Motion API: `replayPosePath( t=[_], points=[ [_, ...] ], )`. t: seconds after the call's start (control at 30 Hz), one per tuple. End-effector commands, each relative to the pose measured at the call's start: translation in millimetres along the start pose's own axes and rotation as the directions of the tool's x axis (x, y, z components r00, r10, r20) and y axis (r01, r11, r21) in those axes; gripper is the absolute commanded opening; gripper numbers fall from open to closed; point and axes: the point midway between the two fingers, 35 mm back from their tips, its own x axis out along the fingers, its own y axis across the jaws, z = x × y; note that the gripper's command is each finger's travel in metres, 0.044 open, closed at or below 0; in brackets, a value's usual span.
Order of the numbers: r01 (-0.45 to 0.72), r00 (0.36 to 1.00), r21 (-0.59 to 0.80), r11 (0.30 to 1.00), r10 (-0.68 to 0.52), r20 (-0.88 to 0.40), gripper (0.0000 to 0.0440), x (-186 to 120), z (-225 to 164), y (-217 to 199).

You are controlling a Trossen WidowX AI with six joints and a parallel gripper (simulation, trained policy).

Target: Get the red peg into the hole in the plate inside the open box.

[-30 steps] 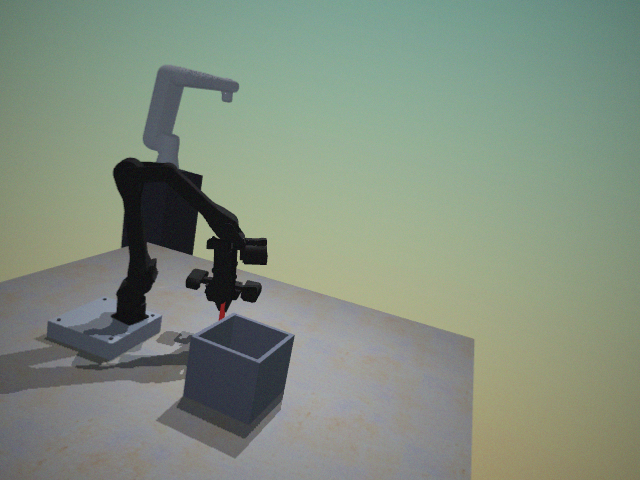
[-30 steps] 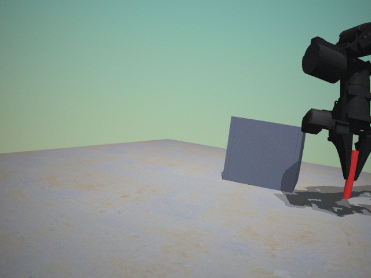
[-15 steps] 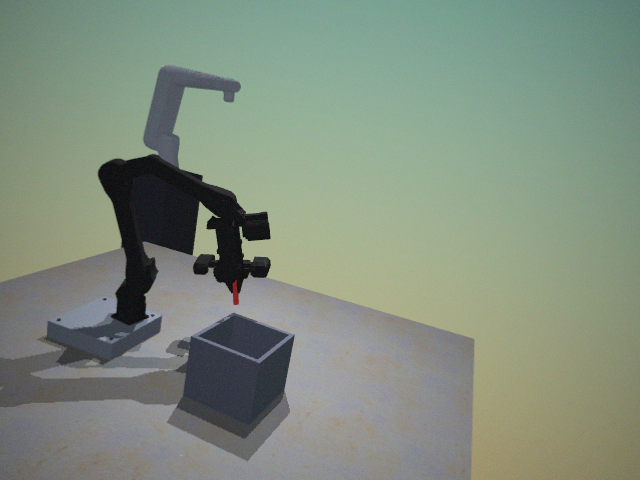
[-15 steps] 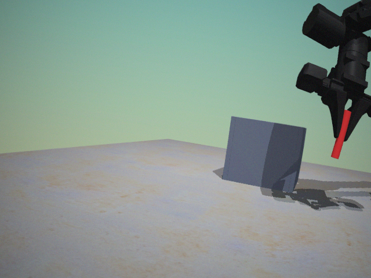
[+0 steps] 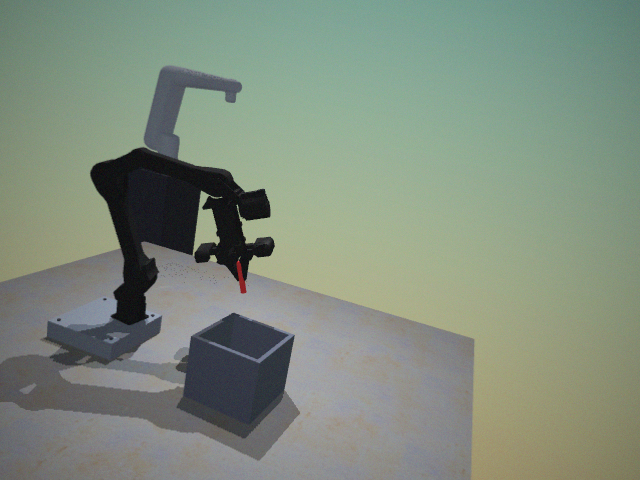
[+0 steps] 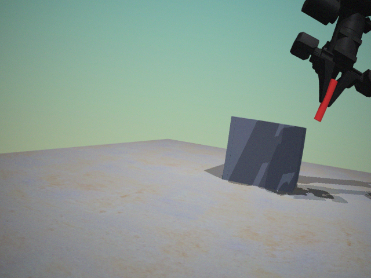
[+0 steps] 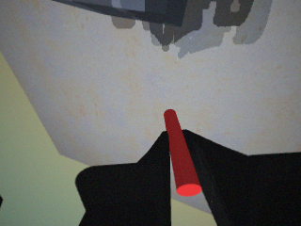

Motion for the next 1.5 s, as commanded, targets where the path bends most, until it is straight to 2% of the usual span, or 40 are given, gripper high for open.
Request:
replayPosePath(
  t=[0.0, 0.63, 1.47],
  points=[
    [-0.031, 0.999, -0.002, 1.0, 0.031, 0.031, 0.0, -11, 10, 7],
    [-0.009, 0.986, 0.068, 0.998, -0.003, 0.168, 0.0, -29, 76, 20],
    [0.072, 0.979, 0.134, 0.988, -0.096, 0.181, 0.0, -16, 147, 33]
  ],
)
